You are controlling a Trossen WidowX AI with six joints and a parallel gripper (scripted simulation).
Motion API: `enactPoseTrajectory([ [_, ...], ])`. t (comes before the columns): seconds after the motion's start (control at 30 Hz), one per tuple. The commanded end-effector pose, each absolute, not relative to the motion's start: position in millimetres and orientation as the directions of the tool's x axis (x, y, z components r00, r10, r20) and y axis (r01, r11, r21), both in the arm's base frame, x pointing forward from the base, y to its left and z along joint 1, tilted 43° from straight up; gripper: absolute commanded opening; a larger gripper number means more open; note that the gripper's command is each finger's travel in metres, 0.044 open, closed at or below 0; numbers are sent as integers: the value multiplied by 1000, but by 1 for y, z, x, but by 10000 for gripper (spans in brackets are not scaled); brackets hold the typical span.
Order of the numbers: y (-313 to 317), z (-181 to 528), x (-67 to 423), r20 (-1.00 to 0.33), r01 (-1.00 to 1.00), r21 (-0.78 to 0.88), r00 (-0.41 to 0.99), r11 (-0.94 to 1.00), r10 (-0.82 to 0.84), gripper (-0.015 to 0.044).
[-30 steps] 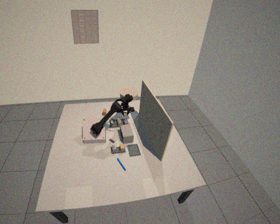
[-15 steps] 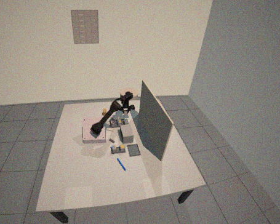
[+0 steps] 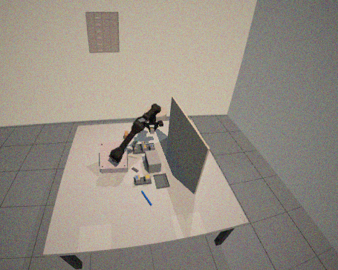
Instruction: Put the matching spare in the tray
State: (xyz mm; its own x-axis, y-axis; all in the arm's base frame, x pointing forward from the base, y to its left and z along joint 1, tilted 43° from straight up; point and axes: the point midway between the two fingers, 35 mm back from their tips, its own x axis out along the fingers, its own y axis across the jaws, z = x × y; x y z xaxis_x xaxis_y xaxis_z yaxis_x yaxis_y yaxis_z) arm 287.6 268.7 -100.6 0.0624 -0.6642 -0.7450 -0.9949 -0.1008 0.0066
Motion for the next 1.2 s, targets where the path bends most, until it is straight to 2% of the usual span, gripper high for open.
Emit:
enactPoseTrajectory([
  [0.0, 277, -94, 285, -750, -995, 4, 63, -99, -658, 0],
  [0.47, 233, -31, 333, -771, -994, 10, 62, -109, -634, 0],
  [1.17, 118, 79, 378, -778, -993, 3, 72, -119, -624, 0],
])
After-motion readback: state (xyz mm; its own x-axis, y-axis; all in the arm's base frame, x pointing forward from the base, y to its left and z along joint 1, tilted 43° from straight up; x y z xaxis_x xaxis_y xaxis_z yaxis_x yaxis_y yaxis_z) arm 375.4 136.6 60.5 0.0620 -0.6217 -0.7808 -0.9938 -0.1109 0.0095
